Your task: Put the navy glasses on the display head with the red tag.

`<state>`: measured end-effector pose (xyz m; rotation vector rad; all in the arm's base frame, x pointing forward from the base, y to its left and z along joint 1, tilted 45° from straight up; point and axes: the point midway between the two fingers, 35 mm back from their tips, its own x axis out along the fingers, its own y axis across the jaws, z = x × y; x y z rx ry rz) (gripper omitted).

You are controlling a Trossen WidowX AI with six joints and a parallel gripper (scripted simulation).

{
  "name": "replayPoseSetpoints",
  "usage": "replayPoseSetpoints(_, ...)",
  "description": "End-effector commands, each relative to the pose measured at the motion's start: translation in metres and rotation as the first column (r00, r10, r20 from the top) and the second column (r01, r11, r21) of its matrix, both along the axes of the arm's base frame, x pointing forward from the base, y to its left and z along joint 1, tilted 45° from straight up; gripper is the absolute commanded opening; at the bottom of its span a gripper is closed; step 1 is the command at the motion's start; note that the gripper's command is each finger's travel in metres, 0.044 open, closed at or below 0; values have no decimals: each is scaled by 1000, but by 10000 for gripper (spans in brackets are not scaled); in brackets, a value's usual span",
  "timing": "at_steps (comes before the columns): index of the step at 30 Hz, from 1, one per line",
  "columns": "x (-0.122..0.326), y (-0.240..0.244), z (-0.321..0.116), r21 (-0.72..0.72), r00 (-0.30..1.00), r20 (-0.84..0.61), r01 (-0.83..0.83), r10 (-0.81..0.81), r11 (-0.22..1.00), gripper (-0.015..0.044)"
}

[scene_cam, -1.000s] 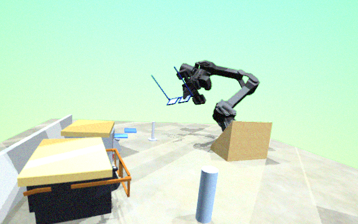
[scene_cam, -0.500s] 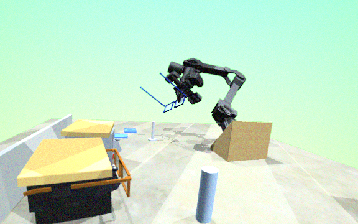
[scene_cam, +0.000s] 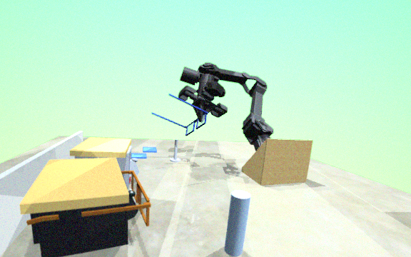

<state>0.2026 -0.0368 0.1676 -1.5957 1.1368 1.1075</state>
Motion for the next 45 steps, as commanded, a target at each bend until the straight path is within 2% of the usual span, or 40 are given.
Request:
replayPoseSetpoints(1,9,3,-6,-14,999,-25,39,-39,999,0)
replayPoseSetpoints(23,46,35,-61,-194,955,-141,231,-260,953,0)
replayPoseSetpoints(45,61,76,-128,-443,913,-55,340,-403,830,0)
